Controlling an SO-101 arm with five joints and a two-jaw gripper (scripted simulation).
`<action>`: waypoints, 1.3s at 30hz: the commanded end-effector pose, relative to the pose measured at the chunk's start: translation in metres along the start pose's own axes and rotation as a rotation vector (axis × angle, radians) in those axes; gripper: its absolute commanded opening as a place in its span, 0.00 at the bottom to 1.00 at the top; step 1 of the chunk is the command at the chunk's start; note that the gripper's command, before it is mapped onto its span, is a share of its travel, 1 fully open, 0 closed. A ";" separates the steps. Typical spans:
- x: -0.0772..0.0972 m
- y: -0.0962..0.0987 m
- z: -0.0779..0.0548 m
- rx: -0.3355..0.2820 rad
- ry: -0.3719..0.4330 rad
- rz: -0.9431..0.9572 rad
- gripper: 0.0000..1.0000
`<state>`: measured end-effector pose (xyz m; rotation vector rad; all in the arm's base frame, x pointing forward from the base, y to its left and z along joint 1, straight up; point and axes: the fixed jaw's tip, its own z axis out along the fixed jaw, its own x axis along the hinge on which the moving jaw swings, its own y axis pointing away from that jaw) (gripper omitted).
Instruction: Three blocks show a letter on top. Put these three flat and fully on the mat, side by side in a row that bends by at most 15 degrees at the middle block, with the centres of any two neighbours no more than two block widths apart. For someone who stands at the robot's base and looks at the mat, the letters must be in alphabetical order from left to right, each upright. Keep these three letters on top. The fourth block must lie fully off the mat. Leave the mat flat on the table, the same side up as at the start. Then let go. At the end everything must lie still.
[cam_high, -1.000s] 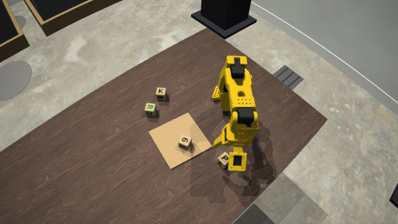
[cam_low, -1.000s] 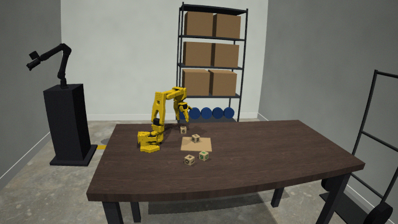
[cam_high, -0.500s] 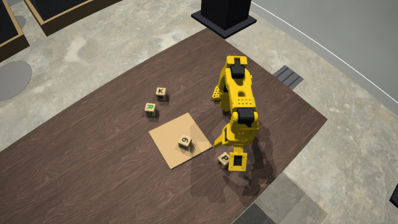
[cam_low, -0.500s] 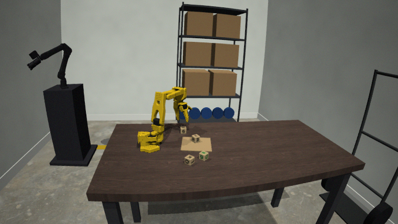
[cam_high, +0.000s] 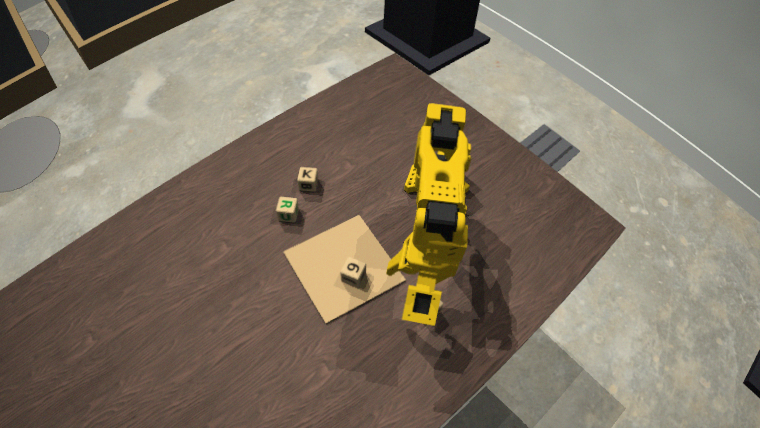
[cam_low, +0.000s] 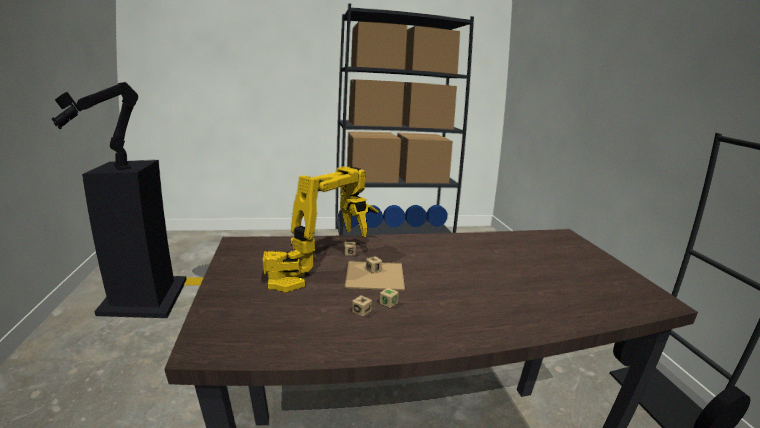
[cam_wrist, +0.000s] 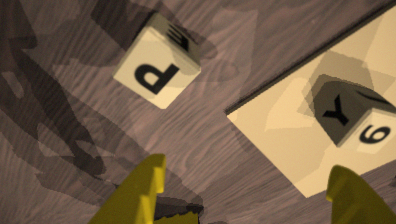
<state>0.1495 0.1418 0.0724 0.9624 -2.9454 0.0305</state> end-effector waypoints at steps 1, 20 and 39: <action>-0.008 -0.029 -0.021 -0.010 -0.122 0.140 0.35; 0.008 -0.088 -0.022 -0.006 -0.120 0.435 0.35; 0.008 -0.088 -0.022 -0.006 -0.120 0.437 0.35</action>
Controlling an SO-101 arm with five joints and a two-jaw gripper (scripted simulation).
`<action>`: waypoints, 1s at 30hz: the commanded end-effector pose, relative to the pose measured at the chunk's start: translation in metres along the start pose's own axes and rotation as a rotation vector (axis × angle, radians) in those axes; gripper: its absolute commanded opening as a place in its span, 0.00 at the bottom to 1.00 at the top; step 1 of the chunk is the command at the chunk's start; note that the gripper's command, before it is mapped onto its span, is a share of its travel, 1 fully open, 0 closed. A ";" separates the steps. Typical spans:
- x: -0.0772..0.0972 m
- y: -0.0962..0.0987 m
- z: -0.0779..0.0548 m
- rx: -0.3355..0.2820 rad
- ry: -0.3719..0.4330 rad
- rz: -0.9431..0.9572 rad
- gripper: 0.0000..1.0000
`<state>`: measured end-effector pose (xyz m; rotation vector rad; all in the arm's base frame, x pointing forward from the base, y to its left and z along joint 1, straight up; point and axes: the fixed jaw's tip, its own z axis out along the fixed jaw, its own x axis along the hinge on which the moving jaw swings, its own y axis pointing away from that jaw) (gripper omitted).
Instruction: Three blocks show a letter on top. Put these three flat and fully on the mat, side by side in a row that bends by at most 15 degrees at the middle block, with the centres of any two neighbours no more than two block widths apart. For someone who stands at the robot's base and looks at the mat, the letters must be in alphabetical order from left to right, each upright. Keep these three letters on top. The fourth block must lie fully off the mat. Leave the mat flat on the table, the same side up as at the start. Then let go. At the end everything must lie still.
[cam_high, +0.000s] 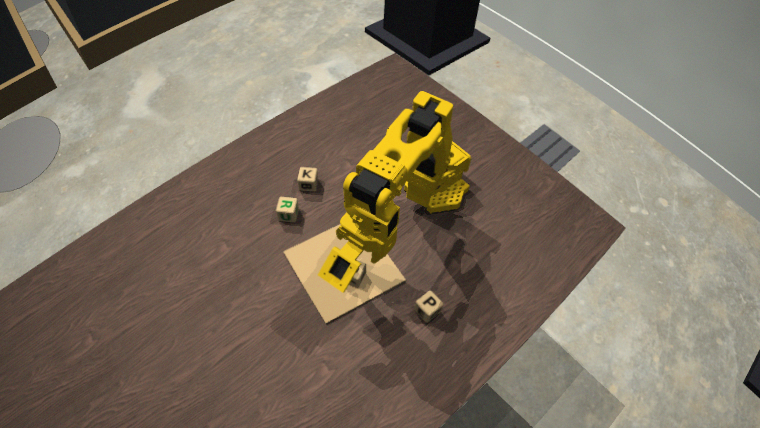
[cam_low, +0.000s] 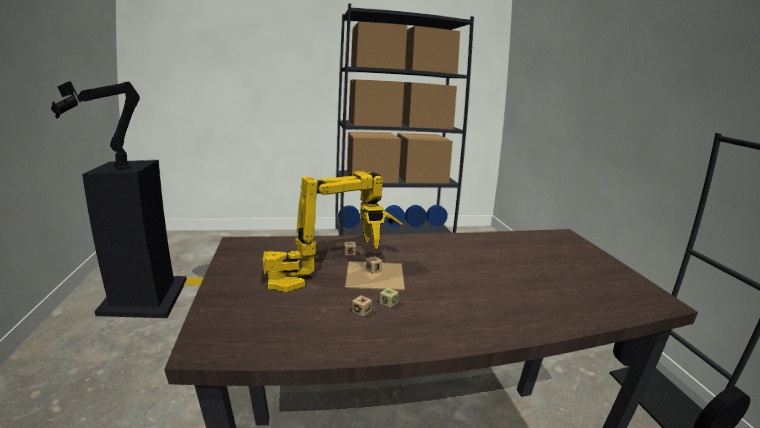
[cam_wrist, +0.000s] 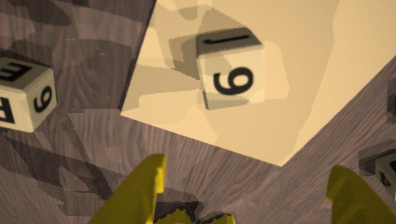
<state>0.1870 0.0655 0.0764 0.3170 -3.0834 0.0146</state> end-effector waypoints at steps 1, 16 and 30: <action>-0.009 -0.002 -0.019 -0.012 -0.117 0.014 0.35; -0.020 -0.092 -0.017 -0.001 -0.144 0.415 0.35; 0.000 -0.166 -0.013 0.015 -0.162 0.731 0.35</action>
